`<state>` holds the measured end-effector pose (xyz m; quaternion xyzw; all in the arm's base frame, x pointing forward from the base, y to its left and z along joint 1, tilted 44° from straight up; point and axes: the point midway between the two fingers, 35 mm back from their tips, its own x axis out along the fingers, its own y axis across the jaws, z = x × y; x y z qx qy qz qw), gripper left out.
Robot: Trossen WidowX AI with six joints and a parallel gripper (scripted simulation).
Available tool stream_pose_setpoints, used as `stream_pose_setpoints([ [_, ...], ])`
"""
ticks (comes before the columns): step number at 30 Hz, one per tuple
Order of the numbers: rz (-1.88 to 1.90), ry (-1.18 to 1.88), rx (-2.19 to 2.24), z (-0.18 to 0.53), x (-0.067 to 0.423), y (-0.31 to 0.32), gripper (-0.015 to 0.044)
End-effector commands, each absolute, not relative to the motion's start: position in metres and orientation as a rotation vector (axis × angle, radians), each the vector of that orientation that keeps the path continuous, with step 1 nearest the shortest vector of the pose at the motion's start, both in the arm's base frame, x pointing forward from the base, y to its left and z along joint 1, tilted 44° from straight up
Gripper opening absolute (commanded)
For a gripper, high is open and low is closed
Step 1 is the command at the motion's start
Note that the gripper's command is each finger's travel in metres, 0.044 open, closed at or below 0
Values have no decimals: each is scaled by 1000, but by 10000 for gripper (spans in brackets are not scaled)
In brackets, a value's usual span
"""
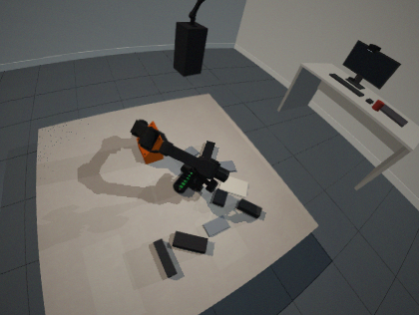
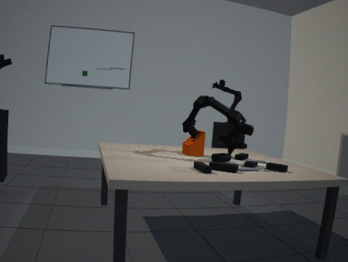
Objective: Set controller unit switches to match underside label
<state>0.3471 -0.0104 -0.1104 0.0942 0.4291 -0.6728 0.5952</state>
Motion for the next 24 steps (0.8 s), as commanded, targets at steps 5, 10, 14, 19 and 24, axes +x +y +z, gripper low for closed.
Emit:
stream_pose_setpoints([
  [5, -1570, 999, 221, -104, 348, -5, 0],
  [10, -1566, 998, 223, -100, 339, -9, 0],
  [14, -1562, 993, 228, -100, 342, -8, 0],
  [19, -1562, 994, 228, -94, 341, -3, 53],
  [24, -1561, 994, 230, -64, 346, 27, 184],
])
